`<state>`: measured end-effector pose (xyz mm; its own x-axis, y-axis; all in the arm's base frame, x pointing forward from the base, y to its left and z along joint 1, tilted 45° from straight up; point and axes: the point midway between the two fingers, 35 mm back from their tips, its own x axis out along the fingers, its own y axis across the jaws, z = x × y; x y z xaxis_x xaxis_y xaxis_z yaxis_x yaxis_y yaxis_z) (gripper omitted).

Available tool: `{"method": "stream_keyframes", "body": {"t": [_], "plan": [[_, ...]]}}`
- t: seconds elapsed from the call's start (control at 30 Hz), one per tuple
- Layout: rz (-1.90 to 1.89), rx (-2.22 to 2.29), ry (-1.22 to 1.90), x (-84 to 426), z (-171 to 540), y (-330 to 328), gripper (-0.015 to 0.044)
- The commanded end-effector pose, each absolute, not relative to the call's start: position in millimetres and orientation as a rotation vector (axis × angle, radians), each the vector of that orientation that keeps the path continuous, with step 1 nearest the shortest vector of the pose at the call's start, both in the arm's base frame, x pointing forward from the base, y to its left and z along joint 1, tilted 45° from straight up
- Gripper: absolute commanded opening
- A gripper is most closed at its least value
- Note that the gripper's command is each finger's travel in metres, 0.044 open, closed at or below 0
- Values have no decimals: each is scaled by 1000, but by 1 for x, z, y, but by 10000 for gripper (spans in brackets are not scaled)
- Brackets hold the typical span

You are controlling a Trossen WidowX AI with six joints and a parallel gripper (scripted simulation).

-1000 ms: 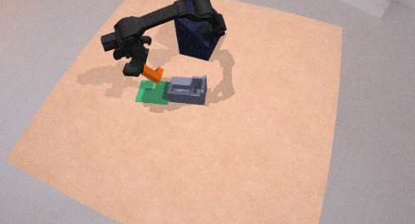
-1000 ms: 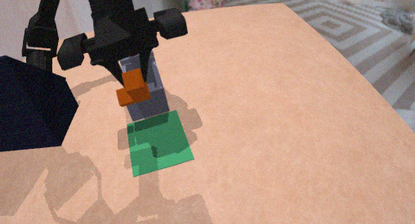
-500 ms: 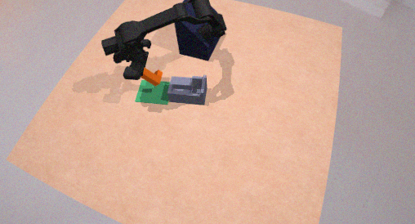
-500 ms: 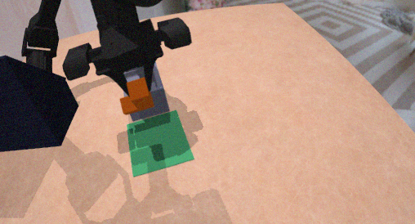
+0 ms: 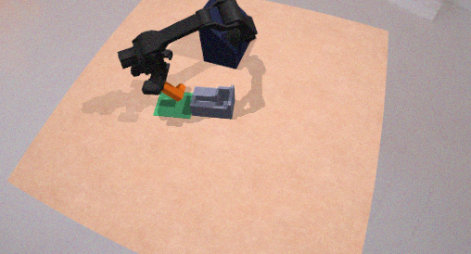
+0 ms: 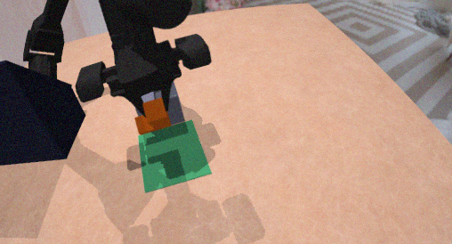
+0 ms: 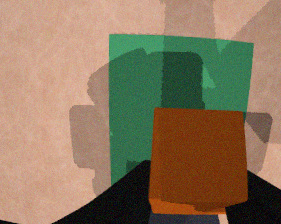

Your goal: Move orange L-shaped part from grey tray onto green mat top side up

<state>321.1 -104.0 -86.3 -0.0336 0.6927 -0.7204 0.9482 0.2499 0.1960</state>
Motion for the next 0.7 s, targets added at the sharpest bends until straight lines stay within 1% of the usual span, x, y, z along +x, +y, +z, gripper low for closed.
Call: {"method": "stream_keyframes", "body": {"t": [0.0,0.67], "plan": [[-445,1518,1797,319,-92,-98,0],[-444,1519,1798,317,-114,-76,0]]}}
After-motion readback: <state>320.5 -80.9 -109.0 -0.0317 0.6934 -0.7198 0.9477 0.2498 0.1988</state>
